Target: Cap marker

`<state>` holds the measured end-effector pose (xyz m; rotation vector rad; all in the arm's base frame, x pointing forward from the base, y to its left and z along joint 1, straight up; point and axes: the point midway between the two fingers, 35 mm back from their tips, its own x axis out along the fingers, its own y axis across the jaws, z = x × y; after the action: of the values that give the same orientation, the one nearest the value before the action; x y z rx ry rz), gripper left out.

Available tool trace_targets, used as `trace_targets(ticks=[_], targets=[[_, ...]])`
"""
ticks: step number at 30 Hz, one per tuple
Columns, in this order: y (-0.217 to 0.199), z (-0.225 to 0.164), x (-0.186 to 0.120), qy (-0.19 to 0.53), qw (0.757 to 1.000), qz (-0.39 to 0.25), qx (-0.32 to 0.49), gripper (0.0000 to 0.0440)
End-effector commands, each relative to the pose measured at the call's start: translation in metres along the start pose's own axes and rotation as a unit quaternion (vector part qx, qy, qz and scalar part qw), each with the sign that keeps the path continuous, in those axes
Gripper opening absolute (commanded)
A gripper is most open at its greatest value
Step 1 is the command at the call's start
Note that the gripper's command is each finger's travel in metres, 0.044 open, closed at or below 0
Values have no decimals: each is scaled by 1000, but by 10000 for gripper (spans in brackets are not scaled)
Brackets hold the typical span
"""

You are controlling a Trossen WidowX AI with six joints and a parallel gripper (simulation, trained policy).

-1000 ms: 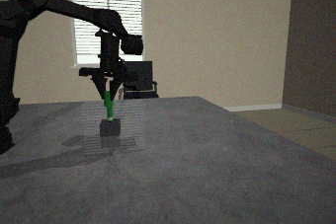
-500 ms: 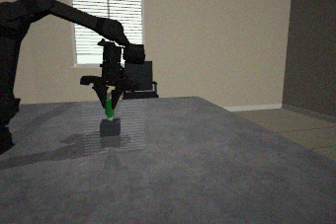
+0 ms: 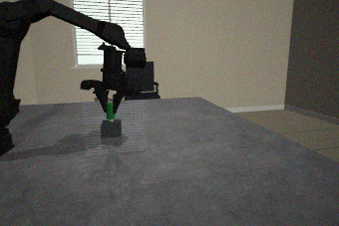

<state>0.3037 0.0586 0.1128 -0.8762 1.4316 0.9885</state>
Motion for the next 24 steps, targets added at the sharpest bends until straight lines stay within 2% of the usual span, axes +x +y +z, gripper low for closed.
trace_targets(ticks=[1, 24], targets=[[4, -5, 17, 16, 1000, 19, -7, 49], [-4, -8, 27, 19, 999, -7, -45, 84]])
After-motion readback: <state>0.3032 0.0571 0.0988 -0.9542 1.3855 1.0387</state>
